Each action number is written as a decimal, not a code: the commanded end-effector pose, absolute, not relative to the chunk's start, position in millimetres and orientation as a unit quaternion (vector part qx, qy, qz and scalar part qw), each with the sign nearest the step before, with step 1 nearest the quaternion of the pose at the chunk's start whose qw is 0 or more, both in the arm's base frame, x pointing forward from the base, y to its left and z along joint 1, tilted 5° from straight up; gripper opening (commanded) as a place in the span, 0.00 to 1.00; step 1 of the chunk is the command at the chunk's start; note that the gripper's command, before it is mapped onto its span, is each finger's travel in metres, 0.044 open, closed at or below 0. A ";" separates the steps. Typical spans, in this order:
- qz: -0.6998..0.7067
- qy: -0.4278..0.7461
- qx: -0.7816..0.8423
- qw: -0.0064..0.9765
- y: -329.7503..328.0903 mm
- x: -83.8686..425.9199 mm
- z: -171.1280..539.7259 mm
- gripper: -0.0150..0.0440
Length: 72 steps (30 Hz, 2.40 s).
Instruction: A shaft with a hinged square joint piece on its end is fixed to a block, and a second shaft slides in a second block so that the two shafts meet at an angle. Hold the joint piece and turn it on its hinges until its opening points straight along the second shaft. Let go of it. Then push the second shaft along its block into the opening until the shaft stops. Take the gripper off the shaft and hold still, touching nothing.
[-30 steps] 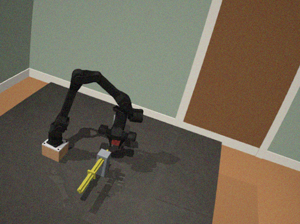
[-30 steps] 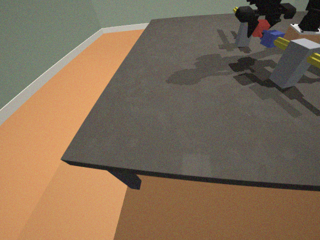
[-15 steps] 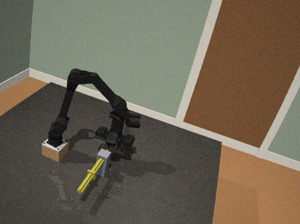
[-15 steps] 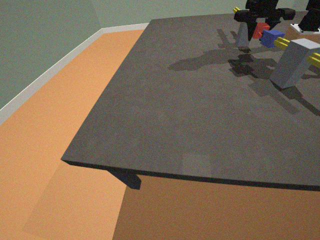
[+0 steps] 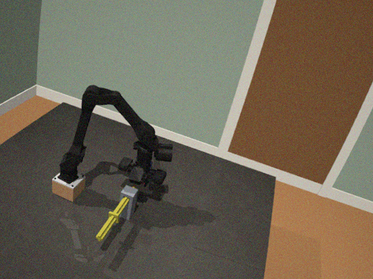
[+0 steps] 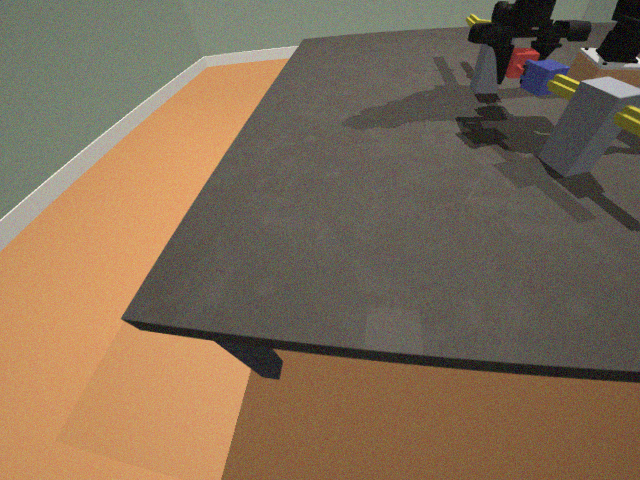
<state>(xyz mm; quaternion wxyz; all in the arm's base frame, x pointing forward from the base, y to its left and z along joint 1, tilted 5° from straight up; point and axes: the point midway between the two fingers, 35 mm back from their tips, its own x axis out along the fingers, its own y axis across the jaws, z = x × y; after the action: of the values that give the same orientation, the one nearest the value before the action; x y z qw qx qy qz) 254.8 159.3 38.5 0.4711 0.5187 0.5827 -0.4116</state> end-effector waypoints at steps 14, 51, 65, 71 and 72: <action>-0.412 0.583 0.518 0.471 159.2 254.9 38.5 0.55; -0.493 0.496 0.441 0.562 161.7 254.0 68.1 1.00; -0.375 0.595 0.339 0.625 160.4 259.6 101.7 1.00; -0.304 0.635 0.282 0.651 158.8 261.0 119.6 1.00; -0.292 0.641 0.272 0.655 158.4 261.2 122.6 1.00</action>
<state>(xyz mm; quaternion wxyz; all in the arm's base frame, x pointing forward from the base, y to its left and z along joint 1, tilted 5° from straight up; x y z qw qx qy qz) 260.4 158.3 113.2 0.6457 0.2905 0.6281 -0.3227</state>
